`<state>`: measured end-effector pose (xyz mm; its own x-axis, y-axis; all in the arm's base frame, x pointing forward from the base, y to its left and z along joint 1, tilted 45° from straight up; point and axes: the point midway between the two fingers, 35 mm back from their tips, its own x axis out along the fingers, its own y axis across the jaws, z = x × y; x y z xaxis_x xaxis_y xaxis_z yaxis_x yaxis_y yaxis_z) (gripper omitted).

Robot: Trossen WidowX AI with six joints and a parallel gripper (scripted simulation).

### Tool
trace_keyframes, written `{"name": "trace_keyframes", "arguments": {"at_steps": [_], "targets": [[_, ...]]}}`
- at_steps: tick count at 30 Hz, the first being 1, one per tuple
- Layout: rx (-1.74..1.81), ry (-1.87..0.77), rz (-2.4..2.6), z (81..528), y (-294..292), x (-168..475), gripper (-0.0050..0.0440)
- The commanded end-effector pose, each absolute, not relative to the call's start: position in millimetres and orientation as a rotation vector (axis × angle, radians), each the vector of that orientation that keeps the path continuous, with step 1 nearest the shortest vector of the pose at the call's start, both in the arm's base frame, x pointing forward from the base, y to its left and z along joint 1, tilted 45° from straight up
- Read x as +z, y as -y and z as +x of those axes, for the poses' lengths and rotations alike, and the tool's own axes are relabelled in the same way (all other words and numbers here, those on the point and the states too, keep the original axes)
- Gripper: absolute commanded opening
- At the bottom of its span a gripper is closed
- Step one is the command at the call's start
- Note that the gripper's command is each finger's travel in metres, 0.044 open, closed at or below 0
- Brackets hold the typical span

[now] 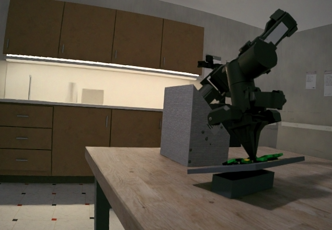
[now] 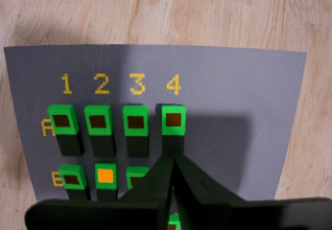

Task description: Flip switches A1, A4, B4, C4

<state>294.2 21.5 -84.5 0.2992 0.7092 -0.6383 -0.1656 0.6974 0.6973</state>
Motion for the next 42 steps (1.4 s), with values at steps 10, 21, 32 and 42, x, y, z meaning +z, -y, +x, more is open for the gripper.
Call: {"name": "trace_keyframes", "arguments": {"at_steps": [10, 21, 32, 42], "targets": [[0.622, -1.123, 0.568, 295.6, -22.3, -85.0, -0.0050], [0.615, -1.074, 0.494, 303.1, 15.1, -57.0, -0.0050], [0.626, -1.127, 0.535, 285.1, 27.9, -38.9, -0.0050], [0.628, -1.143, 0.550, 240.6, 21.3, -55.3, -0.0050]]}}
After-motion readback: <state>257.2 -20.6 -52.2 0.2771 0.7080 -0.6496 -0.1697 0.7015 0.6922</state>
